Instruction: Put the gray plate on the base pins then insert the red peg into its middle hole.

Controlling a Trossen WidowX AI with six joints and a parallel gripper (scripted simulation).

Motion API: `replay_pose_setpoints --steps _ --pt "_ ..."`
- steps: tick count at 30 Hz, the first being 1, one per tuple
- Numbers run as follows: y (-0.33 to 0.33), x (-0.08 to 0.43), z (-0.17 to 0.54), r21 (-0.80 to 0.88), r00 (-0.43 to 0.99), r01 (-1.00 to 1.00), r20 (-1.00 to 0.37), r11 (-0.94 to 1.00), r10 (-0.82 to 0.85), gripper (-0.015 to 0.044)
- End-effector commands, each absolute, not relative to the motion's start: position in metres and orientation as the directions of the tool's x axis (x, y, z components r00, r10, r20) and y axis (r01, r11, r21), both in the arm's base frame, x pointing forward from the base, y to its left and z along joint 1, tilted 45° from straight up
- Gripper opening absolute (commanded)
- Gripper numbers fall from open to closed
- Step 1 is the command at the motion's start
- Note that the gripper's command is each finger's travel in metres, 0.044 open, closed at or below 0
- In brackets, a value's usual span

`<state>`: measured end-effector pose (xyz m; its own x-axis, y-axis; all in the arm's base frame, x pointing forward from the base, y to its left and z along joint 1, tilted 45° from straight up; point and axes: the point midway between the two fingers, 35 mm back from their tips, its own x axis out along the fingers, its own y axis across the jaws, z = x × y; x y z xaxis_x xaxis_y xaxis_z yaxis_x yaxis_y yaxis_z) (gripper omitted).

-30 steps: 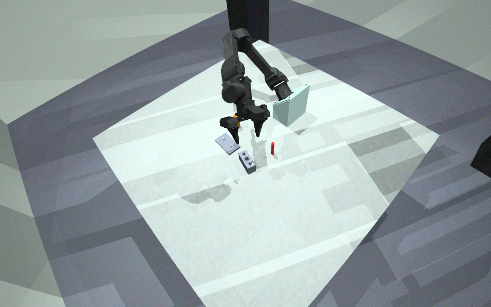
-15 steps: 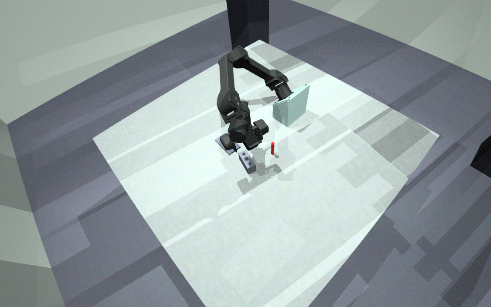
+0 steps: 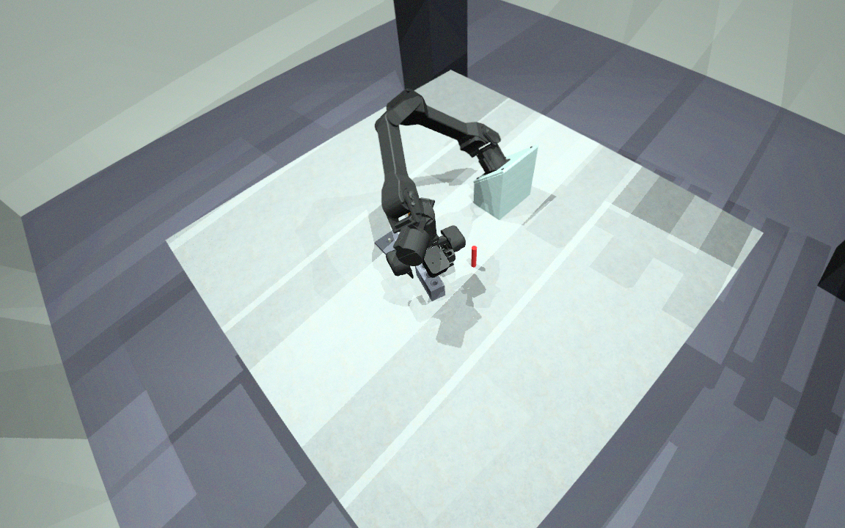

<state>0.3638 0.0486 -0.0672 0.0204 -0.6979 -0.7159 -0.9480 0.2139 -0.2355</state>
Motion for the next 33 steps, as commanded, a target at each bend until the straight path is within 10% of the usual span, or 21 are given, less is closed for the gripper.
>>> replay_pose_setpoints --steps 1,33 --pt "0.038 0.361 -0.074 -0.23 0.015 -0.95 -0.711 0.212 -0.703 0.044" --pt "0.005 0.362 -0.107 -0.231 0.015 -0.949 -0.71 0.213 -0.704 0.044"
